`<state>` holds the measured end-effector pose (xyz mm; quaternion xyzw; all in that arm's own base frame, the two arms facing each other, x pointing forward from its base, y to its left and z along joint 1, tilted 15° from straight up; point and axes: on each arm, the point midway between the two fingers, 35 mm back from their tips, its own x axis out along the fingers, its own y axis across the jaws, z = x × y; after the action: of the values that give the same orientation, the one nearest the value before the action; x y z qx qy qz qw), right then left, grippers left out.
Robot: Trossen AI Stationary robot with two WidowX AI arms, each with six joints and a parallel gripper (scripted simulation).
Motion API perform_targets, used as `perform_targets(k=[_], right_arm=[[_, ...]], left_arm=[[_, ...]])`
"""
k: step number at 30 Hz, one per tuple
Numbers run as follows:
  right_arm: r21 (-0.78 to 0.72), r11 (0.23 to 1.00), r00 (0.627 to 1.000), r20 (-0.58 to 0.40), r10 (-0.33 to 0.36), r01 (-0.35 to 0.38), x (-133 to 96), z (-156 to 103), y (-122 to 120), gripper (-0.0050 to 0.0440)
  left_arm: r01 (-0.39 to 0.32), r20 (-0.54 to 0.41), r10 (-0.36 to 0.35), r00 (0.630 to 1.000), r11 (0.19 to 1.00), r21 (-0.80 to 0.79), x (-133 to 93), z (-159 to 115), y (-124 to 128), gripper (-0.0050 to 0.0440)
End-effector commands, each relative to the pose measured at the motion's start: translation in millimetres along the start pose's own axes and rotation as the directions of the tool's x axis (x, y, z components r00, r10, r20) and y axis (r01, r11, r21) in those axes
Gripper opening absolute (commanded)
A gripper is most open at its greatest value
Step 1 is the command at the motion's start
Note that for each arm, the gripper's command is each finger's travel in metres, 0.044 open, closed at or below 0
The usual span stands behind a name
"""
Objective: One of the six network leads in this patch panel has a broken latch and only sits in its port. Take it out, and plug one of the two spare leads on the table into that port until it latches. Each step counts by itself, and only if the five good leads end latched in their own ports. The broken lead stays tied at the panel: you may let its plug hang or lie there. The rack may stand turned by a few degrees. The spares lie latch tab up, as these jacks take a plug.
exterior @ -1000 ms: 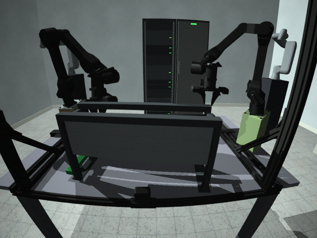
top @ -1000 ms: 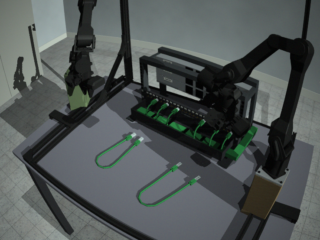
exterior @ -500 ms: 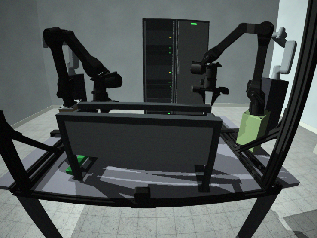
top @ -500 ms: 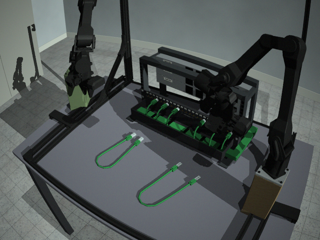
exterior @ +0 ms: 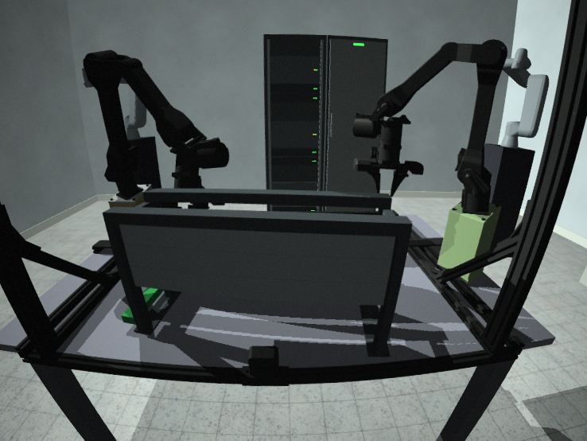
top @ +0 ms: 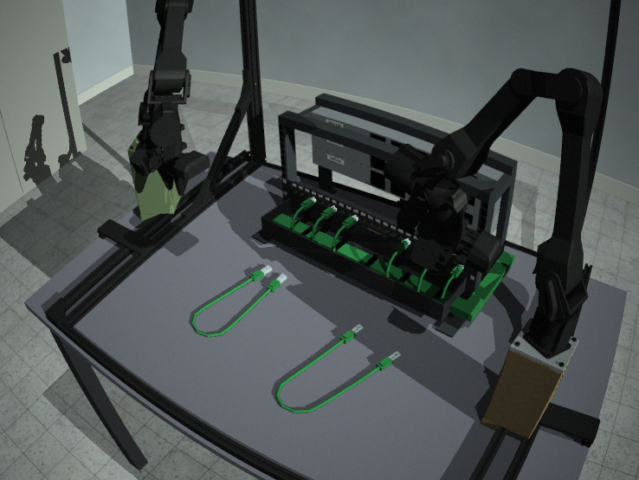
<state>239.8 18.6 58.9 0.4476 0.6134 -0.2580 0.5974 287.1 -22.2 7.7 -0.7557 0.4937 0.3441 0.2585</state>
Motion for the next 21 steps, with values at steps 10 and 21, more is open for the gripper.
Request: perform_targets(k=[10, 21], right_arm=[[0.000, 1.000, 1.000, 0.000, 0.000, 0.000, 0.0, 0.0, 0.0, 0.0176], [0.000, 1.000, 1.000, 0.000, 0.000, 0.000, 0.0, 0.0, 0.0, 0.0176]], left_arm=[[-0.020, -0.018, 0.019, 1.000, 0.998, -0.053, 7.2, 1.4, 0.2, 0.0176], [-0.020, -0.018, 0.019, 1.000, 0.998, -0.053, 65.9, 0.4, 1.3, 0.0176]])
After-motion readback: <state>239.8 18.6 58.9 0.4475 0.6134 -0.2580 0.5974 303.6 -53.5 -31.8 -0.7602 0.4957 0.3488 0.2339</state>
